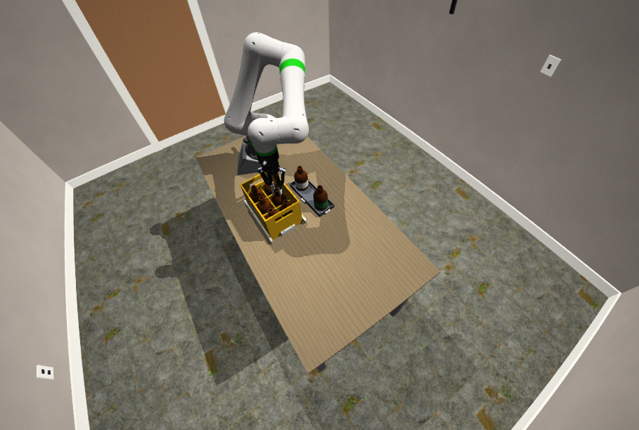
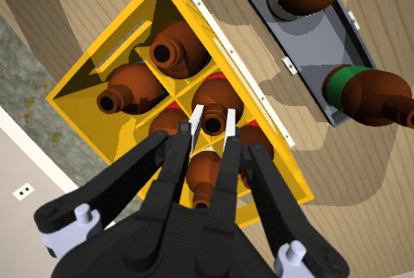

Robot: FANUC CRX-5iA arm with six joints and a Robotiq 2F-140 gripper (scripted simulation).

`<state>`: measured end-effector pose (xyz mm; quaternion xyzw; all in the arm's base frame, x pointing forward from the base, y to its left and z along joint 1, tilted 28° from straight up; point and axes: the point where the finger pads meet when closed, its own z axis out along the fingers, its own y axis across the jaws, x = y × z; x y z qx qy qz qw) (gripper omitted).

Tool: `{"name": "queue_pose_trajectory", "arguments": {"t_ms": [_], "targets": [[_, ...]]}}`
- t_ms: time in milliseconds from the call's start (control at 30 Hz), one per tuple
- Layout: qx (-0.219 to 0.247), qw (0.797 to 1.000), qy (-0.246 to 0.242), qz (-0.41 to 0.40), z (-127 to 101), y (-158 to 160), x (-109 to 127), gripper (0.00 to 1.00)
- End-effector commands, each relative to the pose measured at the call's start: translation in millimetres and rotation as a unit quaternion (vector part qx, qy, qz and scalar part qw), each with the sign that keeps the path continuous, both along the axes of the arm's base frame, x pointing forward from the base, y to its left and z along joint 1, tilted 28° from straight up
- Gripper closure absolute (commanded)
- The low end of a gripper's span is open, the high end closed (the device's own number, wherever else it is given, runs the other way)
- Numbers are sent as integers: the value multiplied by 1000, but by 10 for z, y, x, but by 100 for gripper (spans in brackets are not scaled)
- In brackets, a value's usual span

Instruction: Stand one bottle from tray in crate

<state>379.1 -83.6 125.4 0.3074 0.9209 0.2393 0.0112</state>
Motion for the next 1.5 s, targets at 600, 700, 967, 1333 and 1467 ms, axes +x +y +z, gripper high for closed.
{"name": "queue_pose_trajectory", "arguments": {"t_ms": [600,700,967,1333,1467], "targets": [[0,1000,0,0,1,-2,1,100],[0,1000,0,0,1,-2,1,100],[0,1000,0,0,1,-2,1,100],[0,1000,0,0,1,-2,1,62],[0,1000,0,0,1,-2,1,62]]}}
